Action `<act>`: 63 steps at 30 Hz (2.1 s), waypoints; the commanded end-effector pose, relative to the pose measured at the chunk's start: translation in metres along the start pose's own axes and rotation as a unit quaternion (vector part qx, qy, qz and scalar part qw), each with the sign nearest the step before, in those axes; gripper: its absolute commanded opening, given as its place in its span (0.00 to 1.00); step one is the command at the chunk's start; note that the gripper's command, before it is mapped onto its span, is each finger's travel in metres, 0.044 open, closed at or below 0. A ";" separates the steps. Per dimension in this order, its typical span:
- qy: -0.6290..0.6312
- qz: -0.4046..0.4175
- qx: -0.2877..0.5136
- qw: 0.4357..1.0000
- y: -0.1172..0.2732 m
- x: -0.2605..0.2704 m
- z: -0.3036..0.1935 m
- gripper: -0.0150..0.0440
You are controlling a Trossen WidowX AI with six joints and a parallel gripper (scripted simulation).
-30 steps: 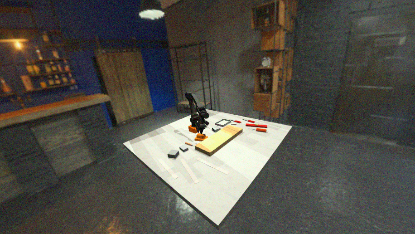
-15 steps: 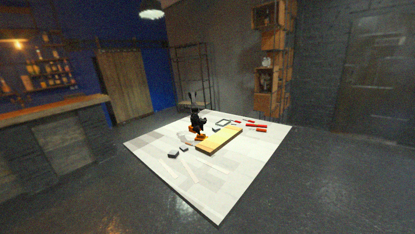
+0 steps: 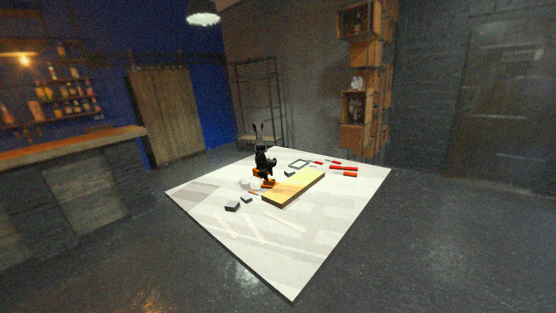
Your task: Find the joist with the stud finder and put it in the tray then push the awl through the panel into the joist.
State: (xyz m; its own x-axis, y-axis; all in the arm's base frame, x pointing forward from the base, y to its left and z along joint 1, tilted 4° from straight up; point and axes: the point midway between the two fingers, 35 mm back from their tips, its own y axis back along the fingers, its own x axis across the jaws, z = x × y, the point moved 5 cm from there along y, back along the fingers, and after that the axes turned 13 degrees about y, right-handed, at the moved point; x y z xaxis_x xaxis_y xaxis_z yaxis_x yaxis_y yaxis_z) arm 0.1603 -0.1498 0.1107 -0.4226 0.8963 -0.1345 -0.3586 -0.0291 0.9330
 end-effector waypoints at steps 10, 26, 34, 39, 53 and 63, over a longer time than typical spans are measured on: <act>-0.005 0.007 -0.001 1.000 -0.023 0.002 -0.006 1.00; -0.005 0.007 -0.001 1.000 -0.044 0.006 -0.012 1.00; -0.005 0.007 -0.001 1.000 -0.044 0.006 -0.012 0.78; -0.005 0.007 -0.001 1.000 -0.044 0.006 -0.012 0.72; -0.005 0.007 -0.001 1.000 -0.044 0.006 -0.012 0.56; -0.005 0.007 -0.001 1.000 -0.023 -0.001 -0.005 0.25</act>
State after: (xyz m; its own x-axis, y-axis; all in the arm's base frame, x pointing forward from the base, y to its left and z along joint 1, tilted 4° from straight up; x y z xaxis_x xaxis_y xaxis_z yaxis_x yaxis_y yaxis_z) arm 0.1621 -0.1481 0.0707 -0.4227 0.9009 -0.0983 -0.3397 -0.0570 0.9388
